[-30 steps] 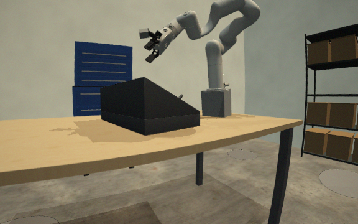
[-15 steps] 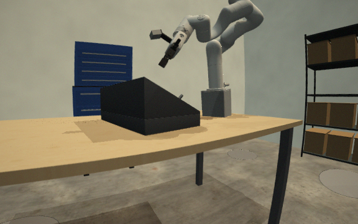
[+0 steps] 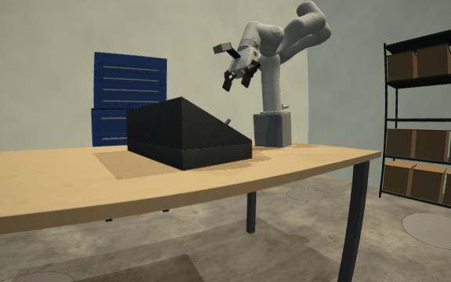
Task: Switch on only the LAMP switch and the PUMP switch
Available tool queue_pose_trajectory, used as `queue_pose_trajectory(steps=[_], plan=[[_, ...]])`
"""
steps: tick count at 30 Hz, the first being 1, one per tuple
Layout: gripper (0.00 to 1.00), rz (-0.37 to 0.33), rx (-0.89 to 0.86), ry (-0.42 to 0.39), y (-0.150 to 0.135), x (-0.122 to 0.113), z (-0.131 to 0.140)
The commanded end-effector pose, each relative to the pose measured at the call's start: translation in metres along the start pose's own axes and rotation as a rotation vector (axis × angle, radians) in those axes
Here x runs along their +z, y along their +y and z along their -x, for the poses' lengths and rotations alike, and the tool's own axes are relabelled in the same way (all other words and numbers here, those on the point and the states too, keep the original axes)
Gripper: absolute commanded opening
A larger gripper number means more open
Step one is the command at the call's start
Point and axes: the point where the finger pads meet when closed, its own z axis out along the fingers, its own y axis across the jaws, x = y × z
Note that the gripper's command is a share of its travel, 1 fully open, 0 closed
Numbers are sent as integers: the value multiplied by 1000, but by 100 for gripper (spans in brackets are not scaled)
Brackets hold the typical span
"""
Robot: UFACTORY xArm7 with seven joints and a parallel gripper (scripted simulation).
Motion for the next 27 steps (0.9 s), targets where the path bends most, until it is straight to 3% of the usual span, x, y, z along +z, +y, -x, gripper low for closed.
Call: queue_pose_trajectory(steps=[1,8,9,27], plan=[[100,0,-13,-5,-3,-4,4],[100,0,-13,-5,-3,-4,4],[76,0,-13,-5,-3,-4,4],[76,0,-13,-5,-3,-4,4]])
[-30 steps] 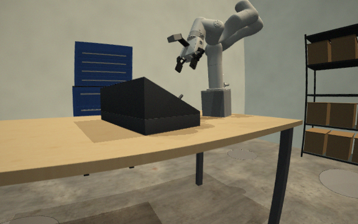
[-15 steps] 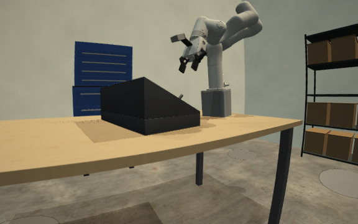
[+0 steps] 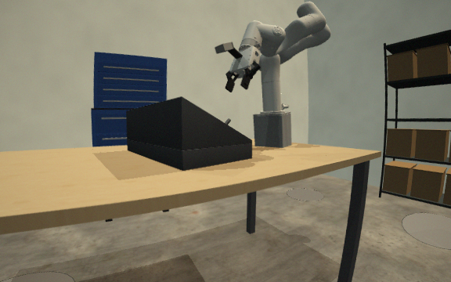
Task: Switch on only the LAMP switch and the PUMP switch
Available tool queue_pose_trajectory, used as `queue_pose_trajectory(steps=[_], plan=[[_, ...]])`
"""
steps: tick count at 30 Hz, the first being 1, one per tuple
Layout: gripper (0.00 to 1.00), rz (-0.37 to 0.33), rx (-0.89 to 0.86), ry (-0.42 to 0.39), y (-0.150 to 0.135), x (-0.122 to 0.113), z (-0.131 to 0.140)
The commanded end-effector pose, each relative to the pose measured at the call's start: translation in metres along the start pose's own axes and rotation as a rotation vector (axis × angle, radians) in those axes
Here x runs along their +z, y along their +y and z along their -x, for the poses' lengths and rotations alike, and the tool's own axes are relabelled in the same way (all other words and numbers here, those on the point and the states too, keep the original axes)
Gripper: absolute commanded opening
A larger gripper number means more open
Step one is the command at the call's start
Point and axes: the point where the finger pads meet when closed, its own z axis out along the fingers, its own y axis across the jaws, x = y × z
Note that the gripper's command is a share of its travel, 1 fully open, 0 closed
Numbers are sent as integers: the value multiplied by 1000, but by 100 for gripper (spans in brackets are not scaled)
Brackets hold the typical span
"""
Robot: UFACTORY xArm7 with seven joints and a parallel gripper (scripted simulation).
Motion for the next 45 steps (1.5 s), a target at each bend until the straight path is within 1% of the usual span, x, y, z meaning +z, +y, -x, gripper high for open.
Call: queue_pose_trajectory(steps=[1,16,18,20,22,24,25,26,27,28,29,30,31,32,33,35,39,40,45], plan=[[76,-1,1,2,0,0,-1],[76,-1,0,2,-1,0,-1],[76,-8,-8,-6,-4,-1,-9],[76,-8,-8,-6,-4,-1,-9],[76,-21,-26,-22,-12,-1,-33],[76,-30,-42,-33,-18,-1,-72],[76,-30,-42,-33,-18,-1,-72],[76,-30,-43,-33,-19,-1,-94],[76,-30,-43,-33,-19,-1,-94],[76,-26,-39,-28,-17,-1,-117],[76,-26,-39,-28,-17,-1,-117],[76,-20,-30,-20,-14,-1,-138],[76,-20,-30,-20,-14,-1,-138],[76,-13,-20,-12,-9,0,-156],[76,-13,-20,-12,-9,0,-156],[76,-2,-3,0,-3,0,-176],[76,0,1,2,-1,0,-180],[100,0,1,2,-1,0,-180],[100,0,1,2,-1,3,-180]])
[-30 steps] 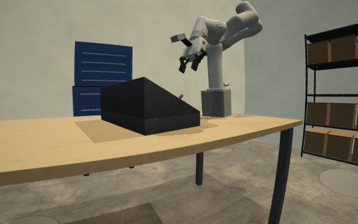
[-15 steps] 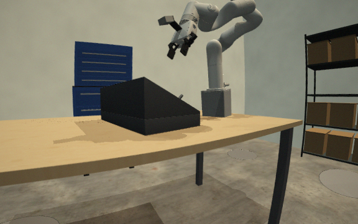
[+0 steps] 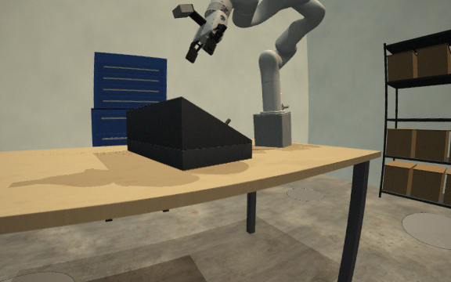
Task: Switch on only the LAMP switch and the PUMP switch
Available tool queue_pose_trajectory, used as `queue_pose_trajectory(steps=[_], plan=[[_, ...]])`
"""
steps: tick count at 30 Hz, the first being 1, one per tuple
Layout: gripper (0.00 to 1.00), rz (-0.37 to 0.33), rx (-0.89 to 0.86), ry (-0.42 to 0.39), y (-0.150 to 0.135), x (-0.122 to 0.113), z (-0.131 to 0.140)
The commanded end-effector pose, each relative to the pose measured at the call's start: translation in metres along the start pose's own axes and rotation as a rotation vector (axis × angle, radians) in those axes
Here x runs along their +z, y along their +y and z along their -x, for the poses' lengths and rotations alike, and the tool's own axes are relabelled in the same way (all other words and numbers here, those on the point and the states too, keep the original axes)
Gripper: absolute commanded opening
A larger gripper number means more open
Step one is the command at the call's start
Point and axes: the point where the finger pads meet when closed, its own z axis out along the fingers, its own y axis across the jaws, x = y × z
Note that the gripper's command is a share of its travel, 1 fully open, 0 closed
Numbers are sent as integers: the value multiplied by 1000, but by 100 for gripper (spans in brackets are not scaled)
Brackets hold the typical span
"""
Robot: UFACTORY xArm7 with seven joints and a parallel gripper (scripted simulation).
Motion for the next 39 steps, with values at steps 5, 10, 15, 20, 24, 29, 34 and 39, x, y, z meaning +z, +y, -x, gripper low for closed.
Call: queue_pose_trajectory(steps=[5,10,15,20,24,29,34,39], plan=[[100,1,1,3,0,15,-3],[100,1,1,3,0,27,-3],[100,1,1,3,0,48,-3],[100,1,1,3,0,64,-4],[100,1,1,3,0,69,-4],[100,1,1,3,0,69,-4],[100,1,1,3,0,69,-4],[100,1,1,3,0,69,-4]])
